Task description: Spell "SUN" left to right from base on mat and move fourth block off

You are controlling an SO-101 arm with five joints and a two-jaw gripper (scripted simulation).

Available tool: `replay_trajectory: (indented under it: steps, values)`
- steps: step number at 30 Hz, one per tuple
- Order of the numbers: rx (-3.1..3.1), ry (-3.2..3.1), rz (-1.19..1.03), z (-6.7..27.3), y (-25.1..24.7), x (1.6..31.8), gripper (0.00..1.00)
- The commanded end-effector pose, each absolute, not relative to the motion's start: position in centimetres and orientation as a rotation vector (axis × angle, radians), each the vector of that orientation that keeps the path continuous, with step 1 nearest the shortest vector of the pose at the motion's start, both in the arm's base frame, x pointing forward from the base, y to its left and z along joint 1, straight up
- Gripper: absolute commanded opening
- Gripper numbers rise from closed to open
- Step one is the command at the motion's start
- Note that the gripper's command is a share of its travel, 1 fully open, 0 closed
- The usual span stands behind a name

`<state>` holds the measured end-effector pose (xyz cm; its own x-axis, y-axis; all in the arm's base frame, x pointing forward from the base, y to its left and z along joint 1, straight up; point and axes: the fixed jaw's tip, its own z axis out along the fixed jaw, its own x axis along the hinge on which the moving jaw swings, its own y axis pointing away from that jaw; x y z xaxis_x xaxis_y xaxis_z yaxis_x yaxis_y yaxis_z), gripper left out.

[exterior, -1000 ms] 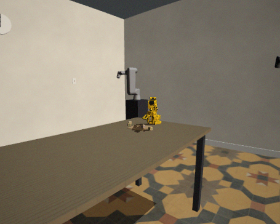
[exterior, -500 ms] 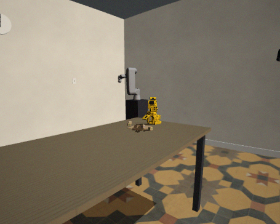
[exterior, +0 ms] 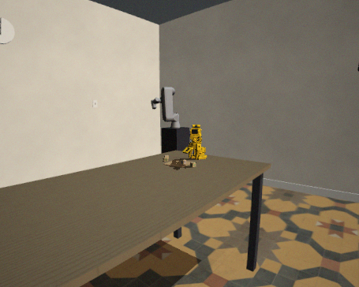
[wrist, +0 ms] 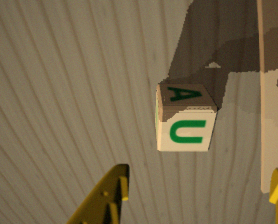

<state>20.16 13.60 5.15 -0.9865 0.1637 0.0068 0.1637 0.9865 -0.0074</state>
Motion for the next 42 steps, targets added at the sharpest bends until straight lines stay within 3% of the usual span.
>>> replay_trajectory:
  steps: [1, 42]
  values:
    - [-0.261, -3.192, -0.076, 7.0, 14.1, 20.7, 0.32]
    - [-0.261, -3.192, -0.076, 3.5, 14.3, 21.0, 0.32]
